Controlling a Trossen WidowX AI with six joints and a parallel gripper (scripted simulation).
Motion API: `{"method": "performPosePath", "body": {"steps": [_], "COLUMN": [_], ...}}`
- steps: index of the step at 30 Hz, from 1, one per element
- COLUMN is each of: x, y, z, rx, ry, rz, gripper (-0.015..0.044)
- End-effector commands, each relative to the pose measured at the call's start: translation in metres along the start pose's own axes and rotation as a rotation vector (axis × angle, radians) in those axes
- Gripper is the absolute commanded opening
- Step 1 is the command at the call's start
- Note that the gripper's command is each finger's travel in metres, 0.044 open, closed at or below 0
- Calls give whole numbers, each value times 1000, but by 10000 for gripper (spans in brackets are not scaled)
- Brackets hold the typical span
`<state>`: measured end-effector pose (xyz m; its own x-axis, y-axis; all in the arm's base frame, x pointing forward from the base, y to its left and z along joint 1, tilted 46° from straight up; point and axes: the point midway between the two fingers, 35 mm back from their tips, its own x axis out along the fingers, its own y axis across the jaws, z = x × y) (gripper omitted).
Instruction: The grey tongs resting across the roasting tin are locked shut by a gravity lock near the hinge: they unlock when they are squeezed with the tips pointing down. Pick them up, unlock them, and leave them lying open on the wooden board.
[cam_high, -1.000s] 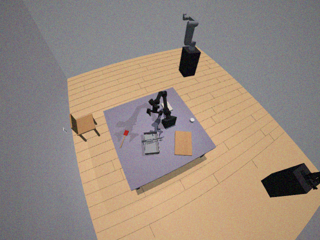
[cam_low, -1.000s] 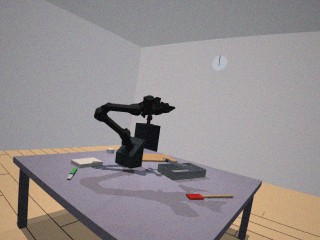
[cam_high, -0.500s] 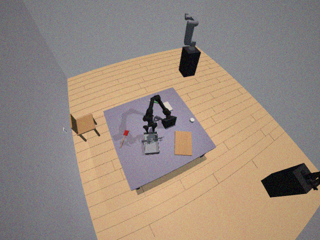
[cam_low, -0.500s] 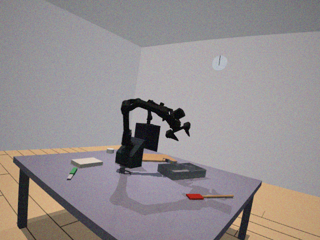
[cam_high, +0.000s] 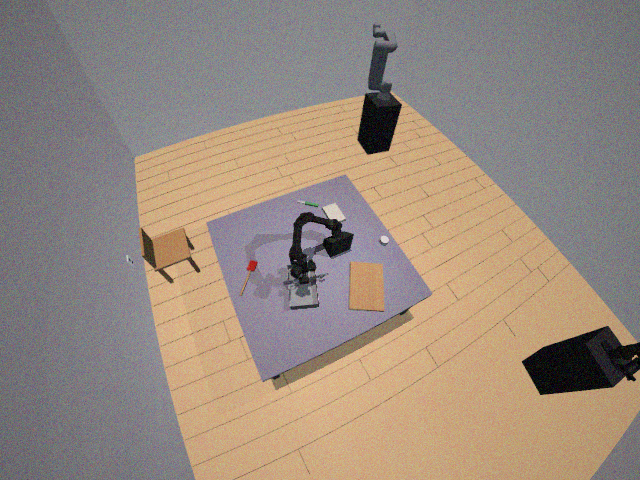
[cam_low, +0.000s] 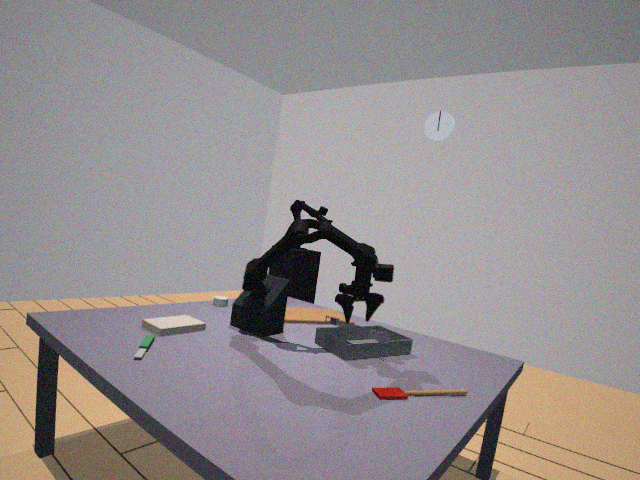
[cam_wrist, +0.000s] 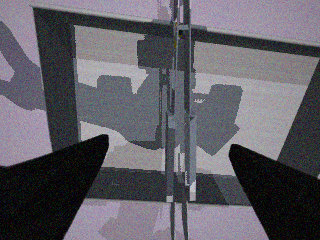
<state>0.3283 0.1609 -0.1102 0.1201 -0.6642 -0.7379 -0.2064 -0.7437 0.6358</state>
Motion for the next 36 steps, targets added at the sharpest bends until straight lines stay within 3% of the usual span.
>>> {"method": "performPosePath", "body": {"steps": [1, 18, 36], "x": [4, 6, 35], "y": [0, -10, -10], "z": [-4, -4, -6], "rx": [-82, -81, -81], "ry": [18, 18, 18], "rz": [46, 46, 45], "gripper": [440, 440, 440]}}
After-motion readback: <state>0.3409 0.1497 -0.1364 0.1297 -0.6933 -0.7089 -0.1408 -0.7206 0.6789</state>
